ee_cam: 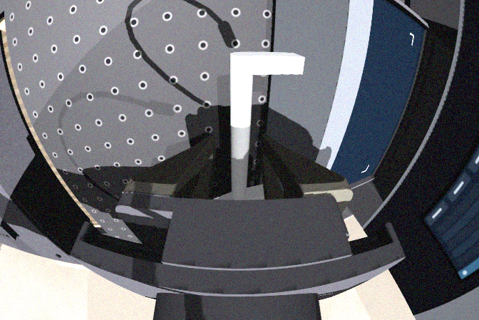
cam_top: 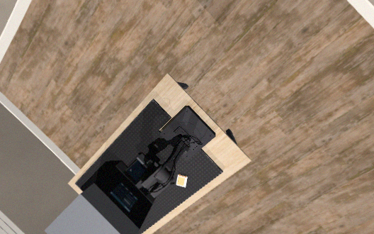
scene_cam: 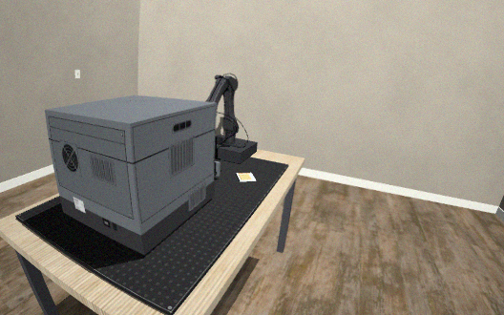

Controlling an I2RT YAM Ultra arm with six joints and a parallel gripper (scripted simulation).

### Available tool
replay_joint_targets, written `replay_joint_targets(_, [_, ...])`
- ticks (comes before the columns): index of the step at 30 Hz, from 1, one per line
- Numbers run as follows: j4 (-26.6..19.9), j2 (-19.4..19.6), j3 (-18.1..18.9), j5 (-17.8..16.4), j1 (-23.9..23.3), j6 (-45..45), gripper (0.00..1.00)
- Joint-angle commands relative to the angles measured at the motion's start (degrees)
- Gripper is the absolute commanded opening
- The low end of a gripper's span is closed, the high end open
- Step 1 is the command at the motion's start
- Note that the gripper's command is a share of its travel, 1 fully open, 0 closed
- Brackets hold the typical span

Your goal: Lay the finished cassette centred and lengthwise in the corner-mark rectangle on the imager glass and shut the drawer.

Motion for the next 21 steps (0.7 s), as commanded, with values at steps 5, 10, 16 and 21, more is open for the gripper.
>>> replay_joint_targets(5, [0.4,-0.3,0.3,-0.3,0.0,0.4,0.00])
replay_joint_targets(10, [0.3,0.2,-0.7,-0.8,0.4,0.8,0.00])
replay_joint_targets(16, [0.3,0.2,-0.7,-0.8,0.4,0.8,0.00])
replay_joint_targets(21, [0.3,0.2,-0.7,-0.8,0.4,0.8,0.00])
